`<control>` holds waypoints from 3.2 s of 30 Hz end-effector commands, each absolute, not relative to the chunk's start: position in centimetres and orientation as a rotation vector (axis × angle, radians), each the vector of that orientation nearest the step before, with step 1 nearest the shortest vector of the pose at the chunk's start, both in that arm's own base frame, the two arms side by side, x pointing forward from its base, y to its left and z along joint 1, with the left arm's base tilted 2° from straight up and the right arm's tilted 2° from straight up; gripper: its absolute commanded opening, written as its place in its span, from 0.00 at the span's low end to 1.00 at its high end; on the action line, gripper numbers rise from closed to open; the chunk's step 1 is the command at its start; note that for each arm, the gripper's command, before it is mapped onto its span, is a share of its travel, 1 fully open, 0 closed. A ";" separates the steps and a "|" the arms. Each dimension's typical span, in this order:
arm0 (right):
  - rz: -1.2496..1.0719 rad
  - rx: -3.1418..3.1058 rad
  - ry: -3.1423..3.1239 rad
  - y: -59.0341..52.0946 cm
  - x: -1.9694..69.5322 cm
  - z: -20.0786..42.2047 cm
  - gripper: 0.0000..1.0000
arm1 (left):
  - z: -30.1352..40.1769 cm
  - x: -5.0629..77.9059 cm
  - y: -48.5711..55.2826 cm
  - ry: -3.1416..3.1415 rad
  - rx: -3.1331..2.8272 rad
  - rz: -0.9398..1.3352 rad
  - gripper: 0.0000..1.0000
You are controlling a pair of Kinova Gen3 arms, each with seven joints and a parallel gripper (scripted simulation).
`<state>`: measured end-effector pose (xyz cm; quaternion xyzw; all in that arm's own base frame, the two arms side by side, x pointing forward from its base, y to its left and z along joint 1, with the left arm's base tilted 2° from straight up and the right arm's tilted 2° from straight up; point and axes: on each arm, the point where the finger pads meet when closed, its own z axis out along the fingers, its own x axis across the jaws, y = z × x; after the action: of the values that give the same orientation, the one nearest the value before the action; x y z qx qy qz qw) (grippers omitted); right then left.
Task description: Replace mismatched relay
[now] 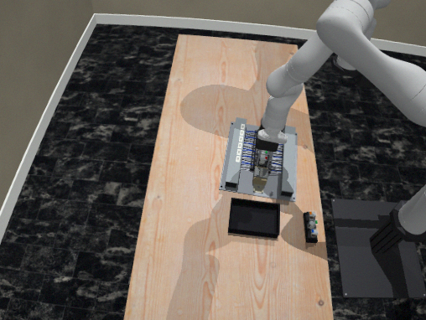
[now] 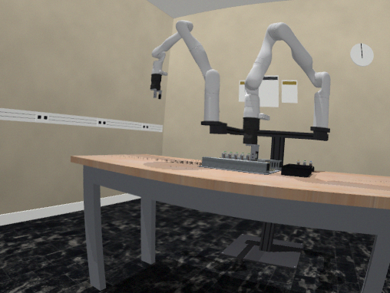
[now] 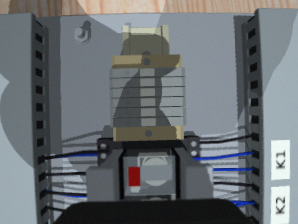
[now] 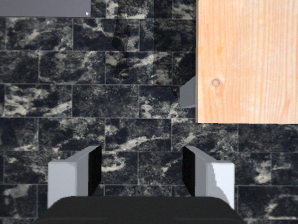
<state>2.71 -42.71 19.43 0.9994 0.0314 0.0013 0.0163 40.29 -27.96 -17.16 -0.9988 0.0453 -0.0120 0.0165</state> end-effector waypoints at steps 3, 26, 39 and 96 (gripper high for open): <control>0.005 3.106 0.098 -42.8 2.7 19.5 1.00 | -17.0 40.4 -28.0 0.141 -3.106 -0.032 0.00; 0.005 3.106 0.098 -42.8 2.7 19.5 1.00 | -17.0 40.5 -28.0 0.140 -3.105 0.006 0.00; 0.005 3.106 0.098 -42.8 2.7 19.5 1.00 | -17.0 40.5 -28.0 0.140 -3.105 0.025 0.00; 0.005 3.106 0.098 -42.8 2.7 19.5 1.00 | -17.0 40.4 -28.0 0.141 -3.107 -0.049 0.00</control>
<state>2.71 -42.71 19.43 0.9994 0.0314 0.0013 0.0163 40.27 -27.96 -17.09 -0.9987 0.0453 -0.0144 0.0164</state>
